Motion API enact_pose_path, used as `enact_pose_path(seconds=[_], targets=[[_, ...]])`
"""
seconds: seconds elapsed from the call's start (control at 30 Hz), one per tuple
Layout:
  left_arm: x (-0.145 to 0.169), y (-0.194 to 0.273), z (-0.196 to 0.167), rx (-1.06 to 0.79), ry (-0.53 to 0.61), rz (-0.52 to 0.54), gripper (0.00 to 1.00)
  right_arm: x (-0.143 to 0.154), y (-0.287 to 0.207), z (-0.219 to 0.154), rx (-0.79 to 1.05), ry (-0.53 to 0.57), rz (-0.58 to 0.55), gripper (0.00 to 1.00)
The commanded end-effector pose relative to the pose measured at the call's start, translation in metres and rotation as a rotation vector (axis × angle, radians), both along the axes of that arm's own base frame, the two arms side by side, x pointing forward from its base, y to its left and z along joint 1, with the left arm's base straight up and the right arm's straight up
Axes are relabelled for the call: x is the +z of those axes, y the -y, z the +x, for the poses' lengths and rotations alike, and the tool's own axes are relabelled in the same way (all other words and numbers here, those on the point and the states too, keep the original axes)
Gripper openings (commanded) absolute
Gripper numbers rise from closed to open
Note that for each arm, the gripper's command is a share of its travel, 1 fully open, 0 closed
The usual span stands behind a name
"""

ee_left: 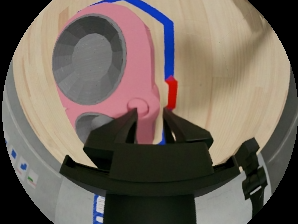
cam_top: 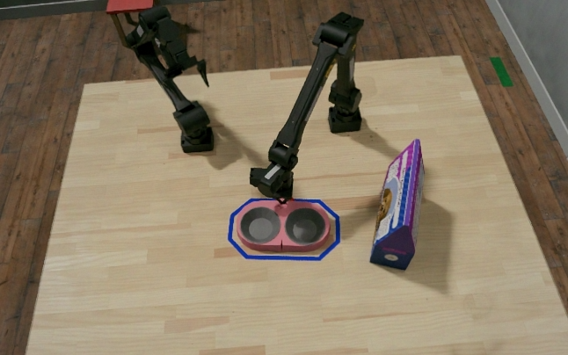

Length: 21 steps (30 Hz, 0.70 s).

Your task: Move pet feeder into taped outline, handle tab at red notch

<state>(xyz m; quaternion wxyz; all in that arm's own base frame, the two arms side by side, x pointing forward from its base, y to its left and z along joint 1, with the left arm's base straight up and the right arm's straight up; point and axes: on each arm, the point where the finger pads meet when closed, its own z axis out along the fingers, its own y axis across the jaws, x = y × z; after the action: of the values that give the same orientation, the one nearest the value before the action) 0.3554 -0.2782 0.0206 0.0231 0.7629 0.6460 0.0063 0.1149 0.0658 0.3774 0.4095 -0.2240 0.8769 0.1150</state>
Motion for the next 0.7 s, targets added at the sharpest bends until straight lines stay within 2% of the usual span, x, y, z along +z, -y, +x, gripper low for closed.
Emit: enact_pose_path(seconds=[0.0,0.17,0.23,0.27,0.3,0.37,0.5,0.67], targets=[[0.023,0.019,0.006,-0.01,0.037,-0.035,0.34,0.006,-0.001,0.0,0.017,0.014,-0.01,1.0],[0.043,0.017,0.013,-0.008,0.05,-0.043,0.34,0.006,-0.001,0.0,0.017,0.014,-0.01,1.0],[0.028,0.016,0.013,-0.012,0.021,-0.02,0.34,0.006,-0.001,0.0,0.017,0.014,-0.01,1.0],[0.02,0.011,0.007,0.015,0.011,-0.013,0.45,0.006,-0.001,0.0,0.017,0.014,-0.01,1.0],[0.029,0.012,0.009,0.038,0.028,-0.031,0.56,0.006,-0.001,0.0,0.017,0.014,-0.01,1.0],[0.029,0.012,0.009,0.038,0.028,-0.031,0.56,0.006,-0.001,0.0,0.017,0.014,-0.01,1.0],[0.032,0.003,0.01,0.233,0.054,-0.105,1.0,0.006,-0.001,0.0,0.017,0.014,-0.01,1.0],[0.039,0.001,0.014,0.524,0.093,-0.276,1.0,0.006,-0.001,0.0,0.017,0.014,-0.01,1.0]])
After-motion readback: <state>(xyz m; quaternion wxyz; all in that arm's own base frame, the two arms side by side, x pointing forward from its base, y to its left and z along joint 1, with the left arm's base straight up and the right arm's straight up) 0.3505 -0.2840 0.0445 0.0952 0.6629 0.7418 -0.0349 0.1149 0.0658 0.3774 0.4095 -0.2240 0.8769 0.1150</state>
